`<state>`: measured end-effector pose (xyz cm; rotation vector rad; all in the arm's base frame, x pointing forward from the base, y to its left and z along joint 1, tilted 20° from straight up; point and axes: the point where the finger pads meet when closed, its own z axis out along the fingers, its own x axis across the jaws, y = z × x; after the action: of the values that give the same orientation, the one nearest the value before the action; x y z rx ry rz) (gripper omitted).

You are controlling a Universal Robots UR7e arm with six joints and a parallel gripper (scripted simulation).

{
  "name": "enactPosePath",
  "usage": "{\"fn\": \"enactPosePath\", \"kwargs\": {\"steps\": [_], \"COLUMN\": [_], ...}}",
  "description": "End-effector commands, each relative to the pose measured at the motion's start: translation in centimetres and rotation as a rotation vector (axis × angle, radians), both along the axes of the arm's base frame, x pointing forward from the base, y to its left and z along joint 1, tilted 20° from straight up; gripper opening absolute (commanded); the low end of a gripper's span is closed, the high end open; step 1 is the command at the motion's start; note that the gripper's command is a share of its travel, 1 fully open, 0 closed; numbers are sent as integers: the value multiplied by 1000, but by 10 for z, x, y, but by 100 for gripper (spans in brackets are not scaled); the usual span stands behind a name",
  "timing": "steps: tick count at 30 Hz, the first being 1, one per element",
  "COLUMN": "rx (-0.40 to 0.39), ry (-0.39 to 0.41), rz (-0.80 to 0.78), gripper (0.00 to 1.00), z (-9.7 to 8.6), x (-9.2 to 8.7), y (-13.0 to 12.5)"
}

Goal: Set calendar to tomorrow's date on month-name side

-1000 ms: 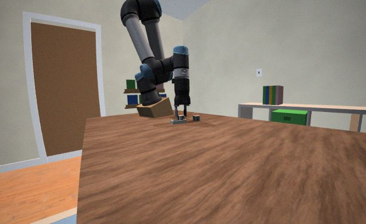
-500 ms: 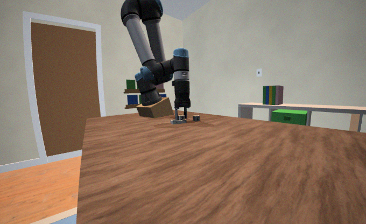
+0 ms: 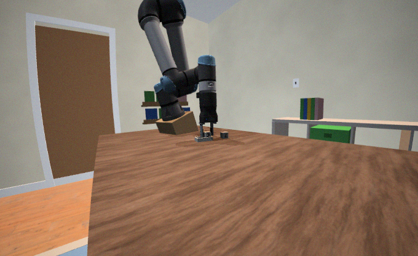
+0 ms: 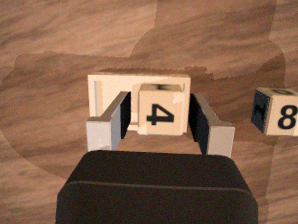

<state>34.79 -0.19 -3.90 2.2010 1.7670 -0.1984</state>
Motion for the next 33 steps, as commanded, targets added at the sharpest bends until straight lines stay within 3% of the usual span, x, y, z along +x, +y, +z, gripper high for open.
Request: {"fn": "enactPosePath", "kwargs": {"steps": [1, 15, 16, 33], "rx": [1, 1, 1, 1], "ry": [2, 2, 2, 2], "rz": [0, 0, 0, 0], "gripper": [87, 87, 57, 57], "z": [-1, -1, -1, -1], "x": [-2, -2, -2, -2], "y": [0, 0, 0, 0]}}
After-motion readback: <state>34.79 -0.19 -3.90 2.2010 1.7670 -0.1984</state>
